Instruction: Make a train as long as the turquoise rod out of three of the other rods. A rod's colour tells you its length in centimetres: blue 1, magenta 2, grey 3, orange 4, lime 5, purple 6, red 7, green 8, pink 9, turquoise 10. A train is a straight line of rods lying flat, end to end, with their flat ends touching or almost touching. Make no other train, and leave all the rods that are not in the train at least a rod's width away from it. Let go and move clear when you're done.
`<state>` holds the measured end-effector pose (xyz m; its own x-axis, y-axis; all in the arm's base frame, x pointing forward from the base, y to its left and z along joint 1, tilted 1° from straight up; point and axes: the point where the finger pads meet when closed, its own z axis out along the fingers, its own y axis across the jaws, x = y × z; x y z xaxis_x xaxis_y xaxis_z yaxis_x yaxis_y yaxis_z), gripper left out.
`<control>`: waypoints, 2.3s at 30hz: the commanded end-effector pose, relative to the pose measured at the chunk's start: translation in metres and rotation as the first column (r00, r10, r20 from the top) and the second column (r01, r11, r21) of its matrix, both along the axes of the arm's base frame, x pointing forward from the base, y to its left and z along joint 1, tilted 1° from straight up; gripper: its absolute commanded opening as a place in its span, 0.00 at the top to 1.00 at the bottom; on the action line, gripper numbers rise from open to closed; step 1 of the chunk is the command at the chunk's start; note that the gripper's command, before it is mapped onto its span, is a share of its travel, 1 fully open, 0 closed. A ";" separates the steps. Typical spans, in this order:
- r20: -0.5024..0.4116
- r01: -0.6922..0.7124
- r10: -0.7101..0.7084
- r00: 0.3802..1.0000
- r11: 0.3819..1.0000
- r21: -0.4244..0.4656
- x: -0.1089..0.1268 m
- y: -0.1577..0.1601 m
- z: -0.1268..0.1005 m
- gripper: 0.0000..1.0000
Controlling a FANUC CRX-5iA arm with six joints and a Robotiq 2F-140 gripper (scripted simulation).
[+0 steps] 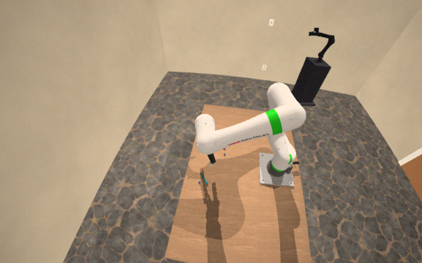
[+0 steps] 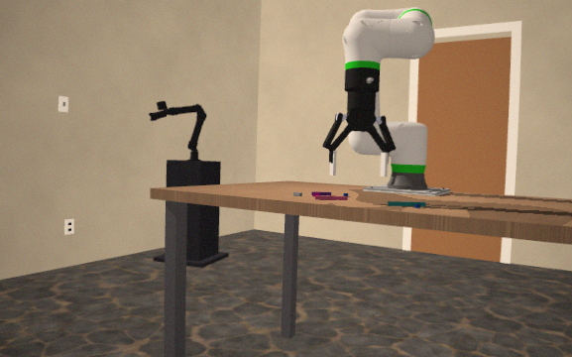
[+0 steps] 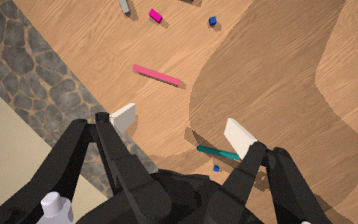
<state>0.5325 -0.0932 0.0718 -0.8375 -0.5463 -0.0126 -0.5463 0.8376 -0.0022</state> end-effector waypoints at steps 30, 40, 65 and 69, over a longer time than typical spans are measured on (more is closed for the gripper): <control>0.000 0.000 0.000 1.000 1.000 0.000 0.000 0.000 0.000 0.00; 0.000 0.000 0.000 1.000 1.000 0.000 0.000 0.000 0.000 0.00; 0.001 -0.014 0.014 1.000 1.000 0.000 0.001 0.001 0.000 0.00; 0.001 -0.097 0.097 0.995 0.995 -0.001 0.003 0.005 0.001 0.00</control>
<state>0.5333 -0.0915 0.0721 -0.8183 -0.5746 -0.0123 -0.5746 0.8184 -0.0030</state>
